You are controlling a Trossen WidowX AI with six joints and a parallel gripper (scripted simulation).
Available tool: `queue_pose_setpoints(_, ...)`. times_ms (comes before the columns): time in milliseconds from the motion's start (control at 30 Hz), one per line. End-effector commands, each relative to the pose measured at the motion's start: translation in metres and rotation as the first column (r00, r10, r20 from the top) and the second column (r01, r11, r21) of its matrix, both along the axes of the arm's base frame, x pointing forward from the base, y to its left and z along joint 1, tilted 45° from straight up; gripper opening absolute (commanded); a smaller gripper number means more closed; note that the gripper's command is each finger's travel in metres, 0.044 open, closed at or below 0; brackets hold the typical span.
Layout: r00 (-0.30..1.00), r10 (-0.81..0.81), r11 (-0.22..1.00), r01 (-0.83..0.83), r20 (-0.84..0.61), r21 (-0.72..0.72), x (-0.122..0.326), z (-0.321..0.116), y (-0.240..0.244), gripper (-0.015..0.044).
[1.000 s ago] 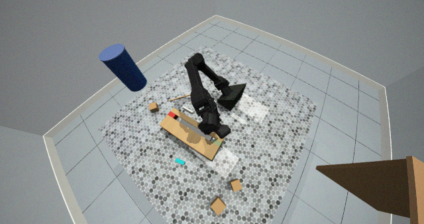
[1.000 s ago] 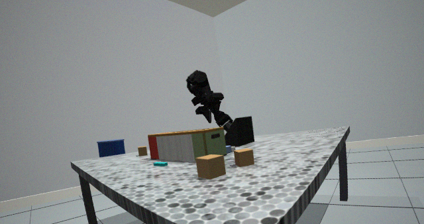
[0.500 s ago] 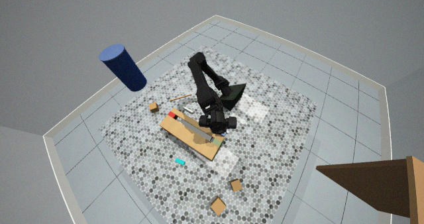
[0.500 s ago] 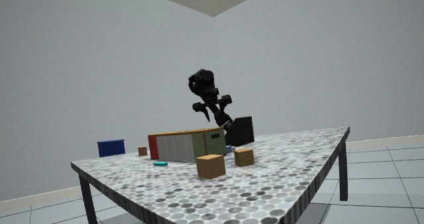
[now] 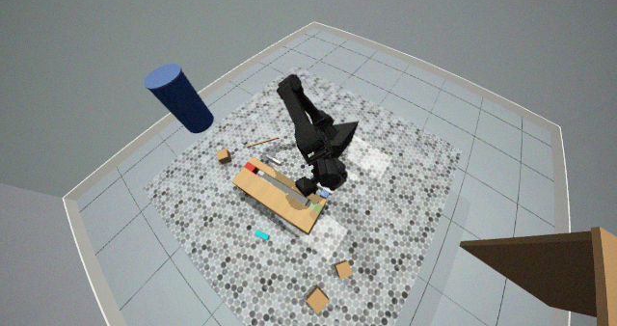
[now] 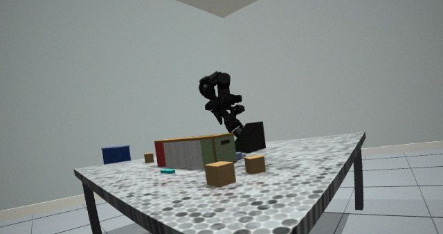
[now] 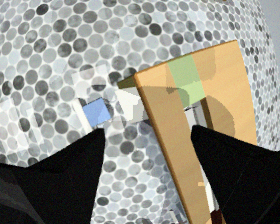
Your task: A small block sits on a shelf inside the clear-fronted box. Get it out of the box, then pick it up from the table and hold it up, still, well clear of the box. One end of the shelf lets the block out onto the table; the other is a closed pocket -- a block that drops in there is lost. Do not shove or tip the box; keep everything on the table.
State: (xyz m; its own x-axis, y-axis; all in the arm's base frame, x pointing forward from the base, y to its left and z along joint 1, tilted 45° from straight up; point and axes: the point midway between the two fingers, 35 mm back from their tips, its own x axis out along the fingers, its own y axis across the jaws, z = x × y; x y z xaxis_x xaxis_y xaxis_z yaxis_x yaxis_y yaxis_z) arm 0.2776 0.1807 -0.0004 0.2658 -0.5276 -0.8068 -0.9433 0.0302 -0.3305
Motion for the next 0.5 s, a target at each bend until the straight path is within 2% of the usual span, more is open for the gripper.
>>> queue_pose_setpoints(0, 0.649, 0.575, 0.681, -0.717, -0.498, -0.149, -0.0152, -0.0076, -0.0006, 0.0285)
queue_pose_setpoints(233, 0.363, 0.632, 0.425, -0.901, -0.685, -0.085, -0.0199, -0.009, 0.0014, 0.0285)
queue_pose_setpoints(467, 0.051, 0.567, 0.153, -0.987, -0.822, 0.044, -0.0244, -0.0102, 0.0032, 0.0285)
